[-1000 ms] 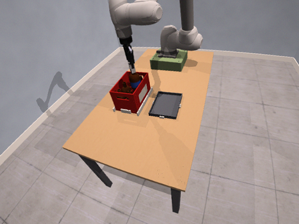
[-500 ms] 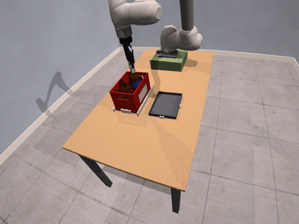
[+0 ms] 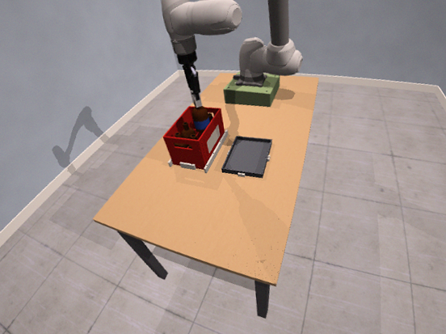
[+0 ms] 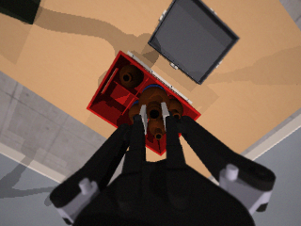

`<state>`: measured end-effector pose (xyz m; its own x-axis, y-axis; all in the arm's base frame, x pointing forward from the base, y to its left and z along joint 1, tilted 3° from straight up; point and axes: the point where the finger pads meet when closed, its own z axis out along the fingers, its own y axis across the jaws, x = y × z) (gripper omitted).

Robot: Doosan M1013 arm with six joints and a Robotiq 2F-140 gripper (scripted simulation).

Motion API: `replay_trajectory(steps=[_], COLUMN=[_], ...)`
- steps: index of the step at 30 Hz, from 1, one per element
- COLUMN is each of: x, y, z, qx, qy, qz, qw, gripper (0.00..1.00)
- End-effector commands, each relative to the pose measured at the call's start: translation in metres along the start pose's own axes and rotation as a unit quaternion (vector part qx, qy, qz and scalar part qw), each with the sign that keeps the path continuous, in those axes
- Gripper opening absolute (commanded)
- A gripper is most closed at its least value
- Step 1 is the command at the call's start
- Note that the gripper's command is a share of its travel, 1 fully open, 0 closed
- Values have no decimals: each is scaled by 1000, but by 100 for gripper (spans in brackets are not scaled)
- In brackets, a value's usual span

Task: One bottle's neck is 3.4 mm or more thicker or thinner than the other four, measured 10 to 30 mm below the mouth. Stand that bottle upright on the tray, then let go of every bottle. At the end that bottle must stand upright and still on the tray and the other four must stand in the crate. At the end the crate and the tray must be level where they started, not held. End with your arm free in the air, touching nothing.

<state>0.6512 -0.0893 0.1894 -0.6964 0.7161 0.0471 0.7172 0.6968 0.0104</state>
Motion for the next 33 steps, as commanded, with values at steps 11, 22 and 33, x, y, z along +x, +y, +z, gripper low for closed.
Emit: replay_trajectory(steps=[11, 22, 33], x=[-3, -3, -4], y=[-3, -4, -5], z=[-18, -29, -34], qx=[0, 0, 0], qy=[-1, -1, -1], qz=[2, 2, 2], qw=[1000, 1000, 1000], gripper=[0, 0, 0])
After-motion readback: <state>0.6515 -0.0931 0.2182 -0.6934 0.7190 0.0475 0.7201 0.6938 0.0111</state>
